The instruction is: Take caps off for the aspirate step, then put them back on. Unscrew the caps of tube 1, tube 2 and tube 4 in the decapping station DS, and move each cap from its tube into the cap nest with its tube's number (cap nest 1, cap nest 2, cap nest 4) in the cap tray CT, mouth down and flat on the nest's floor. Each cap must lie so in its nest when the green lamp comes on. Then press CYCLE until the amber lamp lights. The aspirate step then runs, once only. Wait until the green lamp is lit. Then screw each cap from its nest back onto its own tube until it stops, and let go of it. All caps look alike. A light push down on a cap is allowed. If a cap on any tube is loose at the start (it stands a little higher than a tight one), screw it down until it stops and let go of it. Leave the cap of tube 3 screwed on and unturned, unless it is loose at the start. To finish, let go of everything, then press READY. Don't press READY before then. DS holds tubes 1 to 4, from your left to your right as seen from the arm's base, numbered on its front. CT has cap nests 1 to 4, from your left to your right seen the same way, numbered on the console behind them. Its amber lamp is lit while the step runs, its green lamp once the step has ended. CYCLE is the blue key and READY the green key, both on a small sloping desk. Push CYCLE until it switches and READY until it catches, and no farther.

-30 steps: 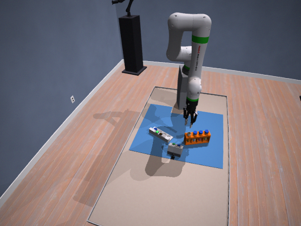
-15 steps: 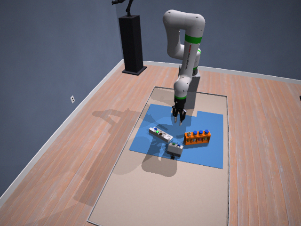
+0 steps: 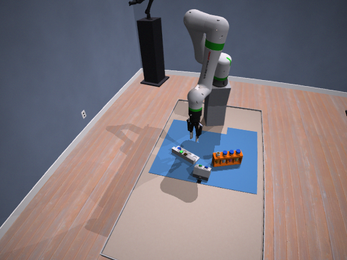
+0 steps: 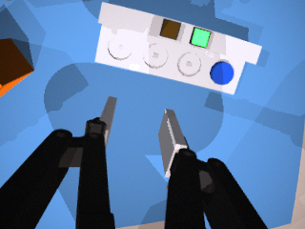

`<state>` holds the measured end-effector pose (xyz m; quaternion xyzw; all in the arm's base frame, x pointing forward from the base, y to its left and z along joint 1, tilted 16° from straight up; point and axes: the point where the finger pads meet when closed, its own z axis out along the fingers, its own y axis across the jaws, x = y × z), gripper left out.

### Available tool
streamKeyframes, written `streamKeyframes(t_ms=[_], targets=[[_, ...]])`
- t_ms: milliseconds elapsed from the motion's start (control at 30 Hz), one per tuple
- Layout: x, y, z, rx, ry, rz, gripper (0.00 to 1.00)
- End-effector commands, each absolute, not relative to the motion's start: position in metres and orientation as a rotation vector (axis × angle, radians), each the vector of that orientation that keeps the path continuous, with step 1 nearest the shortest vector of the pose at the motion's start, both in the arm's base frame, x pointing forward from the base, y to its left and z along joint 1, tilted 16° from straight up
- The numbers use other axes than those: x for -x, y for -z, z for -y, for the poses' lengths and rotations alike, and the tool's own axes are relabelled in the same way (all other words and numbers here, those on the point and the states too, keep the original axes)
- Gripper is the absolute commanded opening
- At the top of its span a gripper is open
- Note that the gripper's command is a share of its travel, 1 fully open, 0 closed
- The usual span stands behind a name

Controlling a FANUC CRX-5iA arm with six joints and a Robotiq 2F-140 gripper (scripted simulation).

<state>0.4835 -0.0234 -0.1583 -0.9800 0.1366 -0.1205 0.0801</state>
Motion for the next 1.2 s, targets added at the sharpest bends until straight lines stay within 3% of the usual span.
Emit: streamKeyframes(t_ms=[0, 567, 867, 1167], targets=[[-0.487, 0.162, 0.054, 2.931, 0.343, -0.405, 0.29], [-0.494, 0.173, 0.149, 2.931, 0.343, -0.405, 0.29], [-0.494, 0.173, 0.149, 2.931, 0.343, -0.405, 0.29], [-0.505, 0.216, 0.144, 2.931, 0.343, -0.405, 0.29]])
